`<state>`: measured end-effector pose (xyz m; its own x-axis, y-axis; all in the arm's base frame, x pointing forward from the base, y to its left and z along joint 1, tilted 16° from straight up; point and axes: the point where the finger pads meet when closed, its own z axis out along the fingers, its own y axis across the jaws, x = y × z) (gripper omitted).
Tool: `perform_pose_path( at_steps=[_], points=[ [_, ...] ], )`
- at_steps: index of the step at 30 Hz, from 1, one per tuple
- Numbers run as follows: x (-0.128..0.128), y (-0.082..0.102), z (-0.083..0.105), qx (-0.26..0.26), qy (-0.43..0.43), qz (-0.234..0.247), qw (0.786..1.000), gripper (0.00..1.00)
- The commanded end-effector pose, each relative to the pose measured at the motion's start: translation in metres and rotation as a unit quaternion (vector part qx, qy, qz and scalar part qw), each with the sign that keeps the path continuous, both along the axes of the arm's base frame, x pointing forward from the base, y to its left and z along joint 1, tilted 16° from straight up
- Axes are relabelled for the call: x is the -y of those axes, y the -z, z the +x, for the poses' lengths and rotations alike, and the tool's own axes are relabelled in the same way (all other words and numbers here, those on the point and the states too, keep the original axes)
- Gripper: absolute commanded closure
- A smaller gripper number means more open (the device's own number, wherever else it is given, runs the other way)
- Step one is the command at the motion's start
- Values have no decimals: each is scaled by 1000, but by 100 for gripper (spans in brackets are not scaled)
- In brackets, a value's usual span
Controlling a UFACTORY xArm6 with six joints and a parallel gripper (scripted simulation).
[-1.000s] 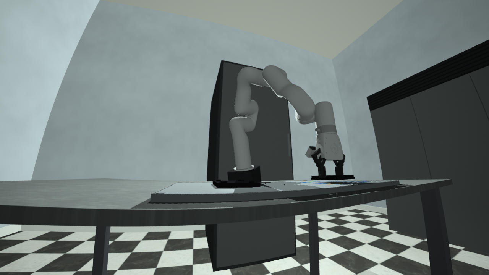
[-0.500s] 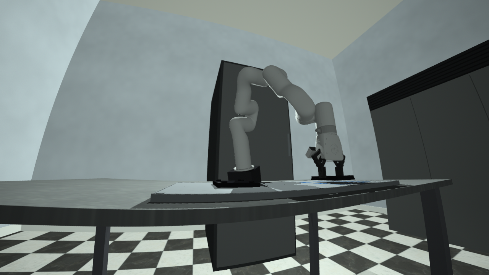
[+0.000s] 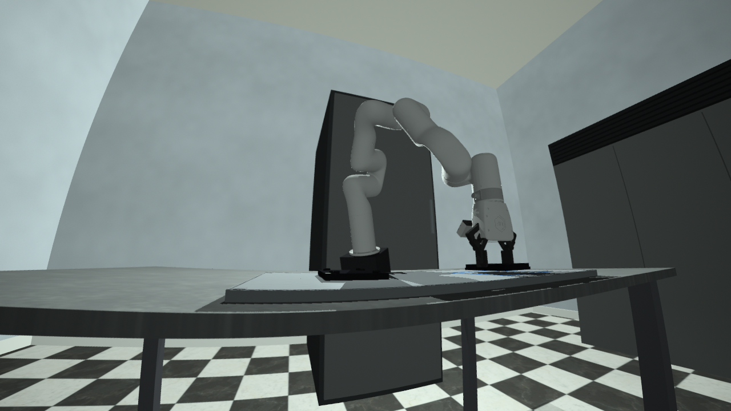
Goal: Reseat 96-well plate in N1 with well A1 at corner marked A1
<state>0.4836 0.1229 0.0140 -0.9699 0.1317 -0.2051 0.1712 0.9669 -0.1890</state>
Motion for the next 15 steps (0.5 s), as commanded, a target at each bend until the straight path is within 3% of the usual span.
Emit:
perform_pose_path(
  at_steps=[1,15],
  points=[
    [-1,-1,1,2,0,1,1000,100],
    [0,1,2,2,0,1,1000,100]
  ],
)
